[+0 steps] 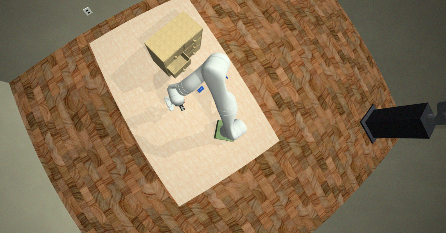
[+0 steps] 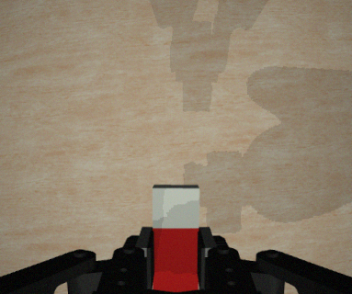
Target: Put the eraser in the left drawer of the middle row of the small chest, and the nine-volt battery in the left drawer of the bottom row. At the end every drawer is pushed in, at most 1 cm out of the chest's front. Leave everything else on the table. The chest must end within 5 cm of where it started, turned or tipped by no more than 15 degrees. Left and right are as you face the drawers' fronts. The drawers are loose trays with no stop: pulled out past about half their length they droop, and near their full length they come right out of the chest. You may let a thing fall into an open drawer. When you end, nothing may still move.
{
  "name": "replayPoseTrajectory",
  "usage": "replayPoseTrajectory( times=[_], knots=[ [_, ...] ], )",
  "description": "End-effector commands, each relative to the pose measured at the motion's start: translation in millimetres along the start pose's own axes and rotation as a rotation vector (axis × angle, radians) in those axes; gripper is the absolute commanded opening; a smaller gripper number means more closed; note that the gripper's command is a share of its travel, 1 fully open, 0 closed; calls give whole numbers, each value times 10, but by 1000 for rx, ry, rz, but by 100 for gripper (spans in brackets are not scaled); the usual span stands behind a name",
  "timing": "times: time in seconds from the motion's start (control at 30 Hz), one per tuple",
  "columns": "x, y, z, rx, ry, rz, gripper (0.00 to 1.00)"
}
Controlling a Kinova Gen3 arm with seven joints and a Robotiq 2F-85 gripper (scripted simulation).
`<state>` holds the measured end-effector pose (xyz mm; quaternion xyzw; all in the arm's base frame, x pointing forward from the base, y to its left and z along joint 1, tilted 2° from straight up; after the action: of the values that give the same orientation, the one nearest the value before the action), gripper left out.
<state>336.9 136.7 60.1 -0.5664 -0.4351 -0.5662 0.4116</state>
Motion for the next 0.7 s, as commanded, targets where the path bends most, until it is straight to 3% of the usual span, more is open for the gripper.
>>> replayPoseTrajectory(
  times=[0.0, 0.1, 0.17, 0.27, 0.4, 0.47, 0.57, 0.63, 0.67],
  knots=[
    [10, 12, -2, -3, 1, -3, 19],
    [7, 89, -86, -75, -1, -1, 19],
    [1, 225, -247, -208, -3, 1, 19],
    [1, 225, -247, -208, -3, 1, 19],
    [-6, 513, -643, -514, -7, 4, 19],
    [-6, 513, -643, -514, -7, 4, 19],
    [-7, 705, -967, -748, -7, 4, 19],
    [-7, 705, -967, -748, -7, 4, 19],
    [-6, 788, -1128, -859, -6, 4, 19]
  ],
)
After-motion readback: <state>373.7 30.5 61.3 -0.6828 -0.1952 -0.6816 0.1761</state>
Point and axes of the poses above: the point where the finger pads meet when closed, its own x axis back along the fingers, its own y axis across the jaws, z = x × y, the point moved 2 cm from there along x, back along the fingers, and after that the axes turned 6 degrees about -x, right-handed, at the moved point
